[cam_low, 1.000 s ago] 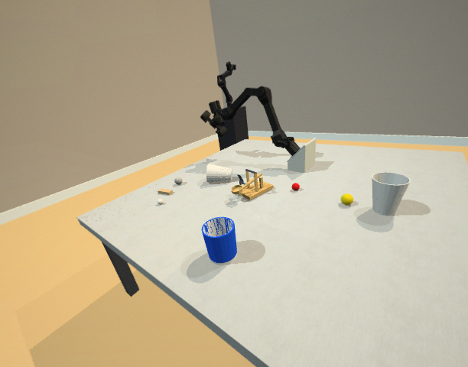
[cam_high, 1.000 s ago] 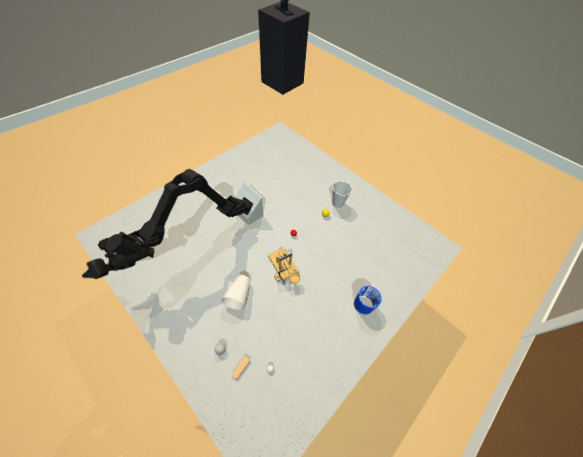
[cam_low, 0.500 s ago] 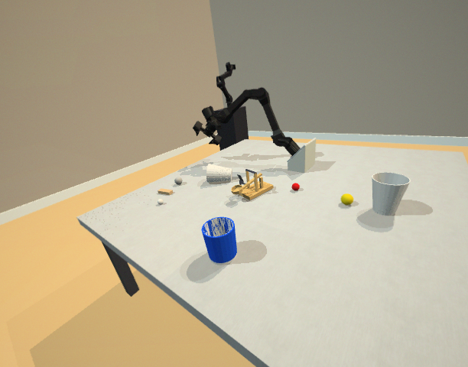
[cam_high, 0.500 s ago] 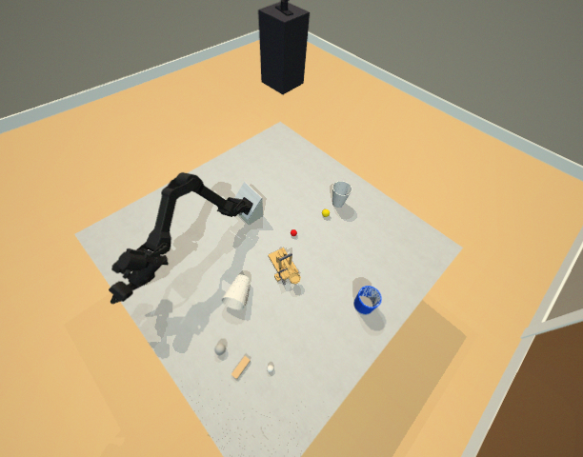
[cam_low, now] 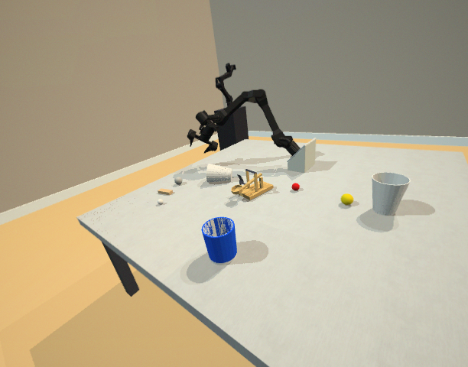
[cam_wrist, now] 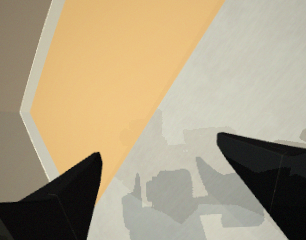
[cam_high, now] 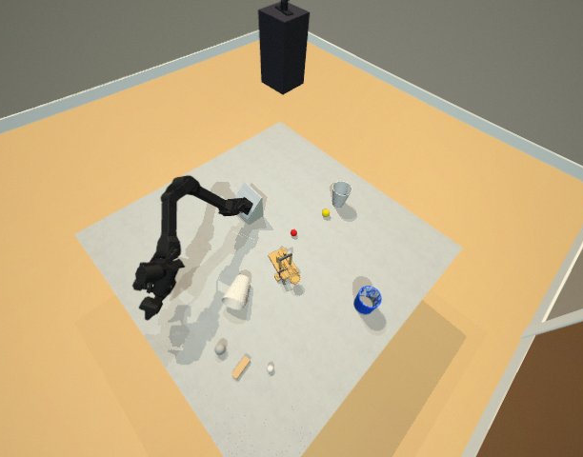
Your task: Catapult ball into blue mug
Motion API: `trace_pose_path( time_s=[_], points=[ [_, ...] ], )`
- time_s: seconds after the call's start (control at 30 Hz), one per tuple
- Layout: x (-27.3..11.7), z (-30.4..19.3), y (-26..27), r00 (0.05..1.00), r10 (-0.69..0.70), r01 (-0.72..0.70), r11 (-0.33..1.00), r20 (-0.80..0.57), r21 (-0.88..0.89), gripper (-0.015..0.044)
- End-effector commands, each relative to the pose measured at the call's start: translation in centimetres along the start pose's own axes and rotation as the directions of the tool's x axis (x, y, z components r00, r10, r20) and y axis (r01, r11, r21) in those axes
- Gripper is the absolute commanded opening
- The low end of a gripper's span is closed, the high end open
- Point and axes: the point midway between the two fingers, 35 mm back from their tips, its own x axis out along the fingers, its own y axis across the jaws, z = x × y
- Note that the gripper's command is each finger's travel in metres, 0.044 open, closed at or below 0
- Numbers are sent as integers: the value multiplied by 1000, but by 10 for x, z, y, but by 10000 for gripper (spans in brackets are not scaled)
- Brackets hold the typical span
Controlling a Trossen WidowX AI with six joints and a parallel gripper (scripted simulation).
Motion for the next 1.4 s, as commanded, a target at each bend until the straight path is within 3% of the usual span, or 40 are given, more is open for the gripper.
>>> trace_pose_path(
  time_s=[0.0,0.43,0.9,1.37],
  points=[
    [-6,-33,4,995,0,-5,998,-97,-57,440],
    [-40,-118,11,940,-14,-62,976,-341,-211,440],
    [-97,-202,11,812,-63,-204,900,-580,-385,440],
    [-154,-257,4,713,-121,-336,806,-691,-487,440]
  ],
)
